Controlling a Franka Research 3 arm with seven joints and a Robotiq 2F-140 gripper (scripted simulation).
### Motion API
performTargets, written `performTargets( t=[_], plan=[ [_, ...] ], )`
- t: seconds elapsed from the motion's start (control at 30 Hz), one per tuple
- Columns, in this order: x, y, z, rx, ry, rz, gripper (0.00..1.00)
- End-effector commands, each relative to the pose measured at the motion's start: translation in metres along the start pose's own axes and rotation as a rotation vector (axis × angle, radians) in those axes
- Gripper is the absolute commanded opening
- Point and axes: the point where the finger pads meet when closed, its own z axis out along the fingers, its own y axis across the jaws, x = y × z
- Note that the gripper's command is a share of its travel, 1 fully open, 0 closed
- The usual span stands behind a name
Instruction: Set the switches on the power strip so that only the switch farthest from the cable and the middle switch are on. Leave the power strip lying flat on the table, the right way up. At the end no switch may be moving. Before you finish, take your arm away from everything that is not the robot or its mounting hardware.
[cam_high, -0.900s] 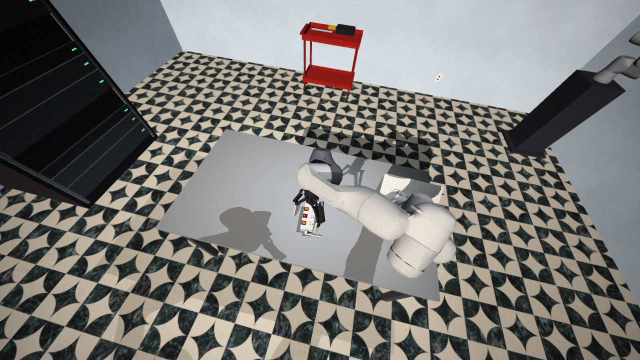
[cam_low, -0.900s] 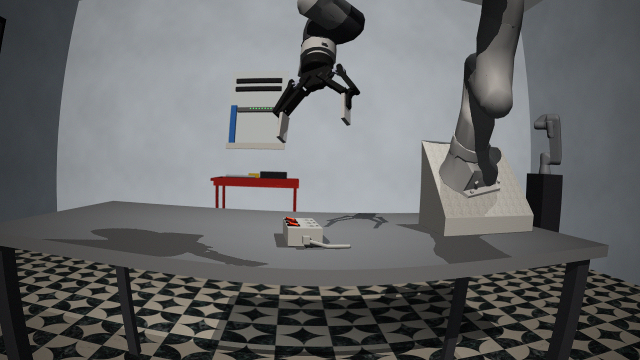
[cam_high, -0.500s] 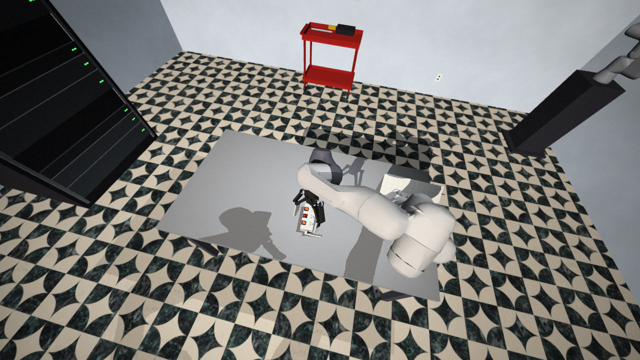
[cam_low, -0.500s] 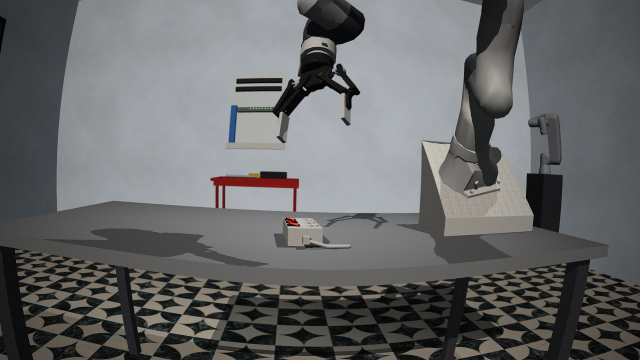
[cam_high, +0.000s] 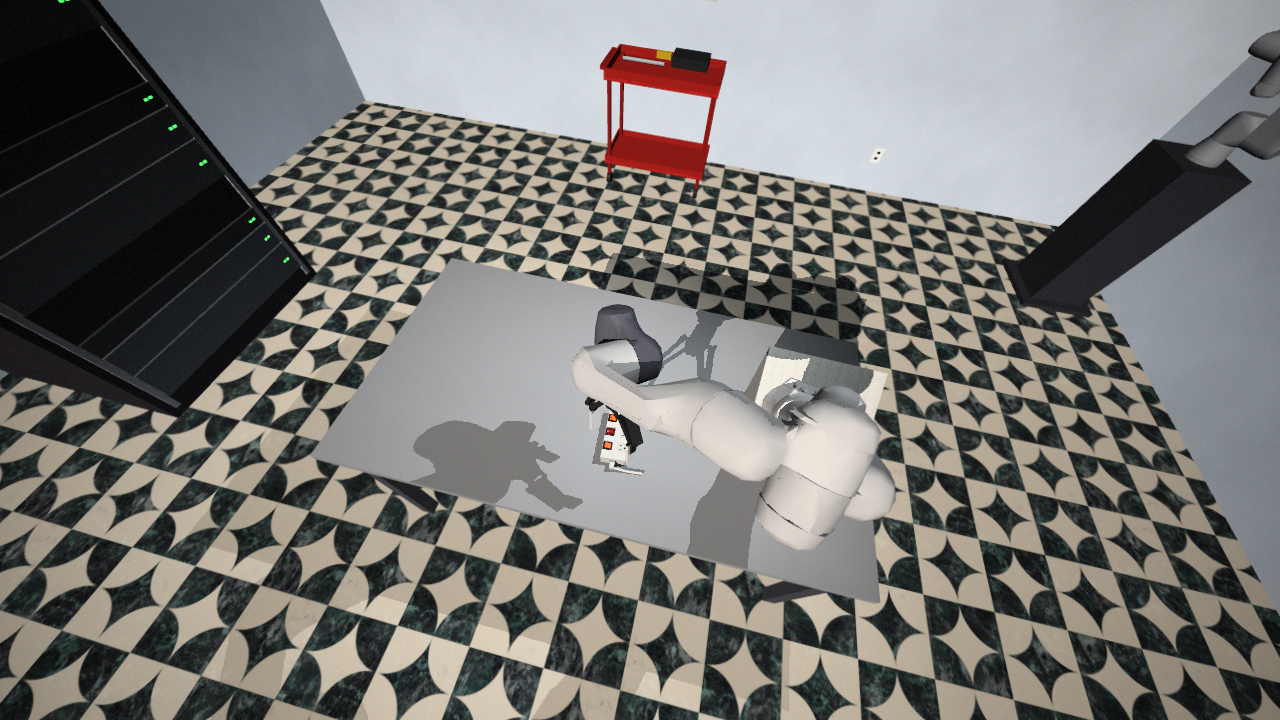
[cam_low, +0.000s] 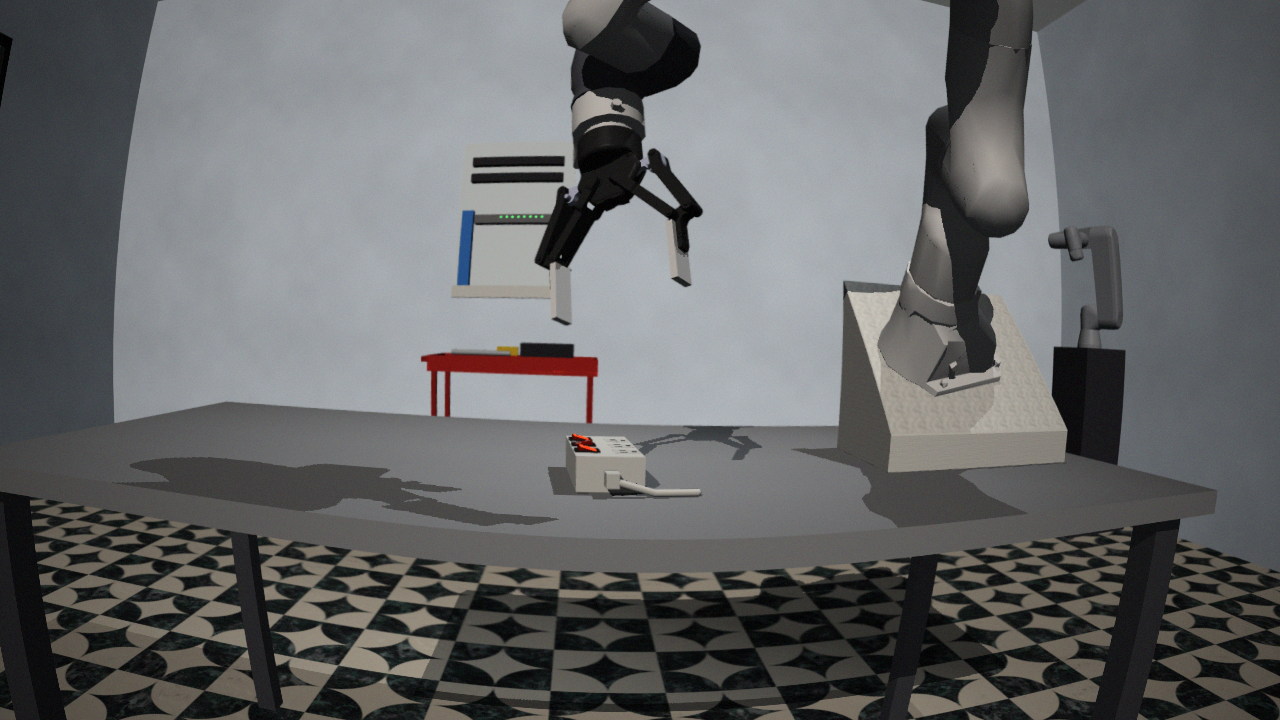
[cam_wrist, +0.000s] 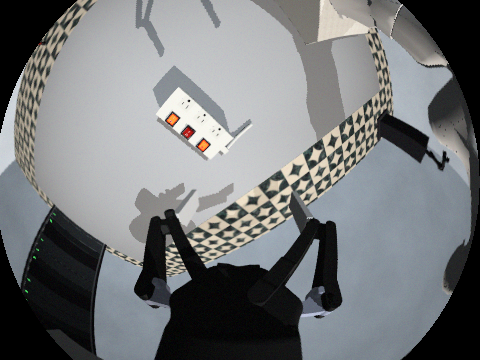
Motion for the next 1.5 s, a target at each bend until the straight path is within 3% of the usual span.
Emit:
performTargets(
  t=[0.0, 0.03, 0.07, 0.27, 0.3, 0.5, 0.53, 0.77, 0.8, 0.93, 0.97, 1.1, 1.47],
  plan=[
    [0.009, -0.011, 0.000, 0.016, 0.058, 0.151, 1.00],
    [0.009, -0.011, 0.000, 0.016, 0.058, 0.151, 1.00],
    [0.021, -0.029, 0.011, 0.040, 0.163, 0.239, 1.00],
    [0.021, -0.029, 0.011, 0.040, 0.163, 0.239, 1.00],
    [0.031, -0.049, 0.021, 0.077, 0.260, 0.320, 1.00],
    [0.031, -0.049, 0.021, 0.077, 0.260, 0.320, 1.00],
    [0.038, -0.066, 0.029, 0.122, 0.340, 0.385, 1.00],
    [0.038, -0.066, 0.029, 0.122, 0.340, 0.385, 1.00],
    [0.042, -0.081, 0.036, 0.164, 0.396, 0.430, 1.00],
    [0.042, -0.081, 0.036, 0.164, 0.396, 0.430, 1.00],
    [0.043, -0.090, 0.040, 0.193, 0.430, 0.457, 1.00],
    [0.044, -0.094, 0.042, 0.207, 0.444, 0.469, 1.00],
    [0.044, -0.095, 0.042, 0.209, 0.446, 0.471, 1.00]
  ],
)
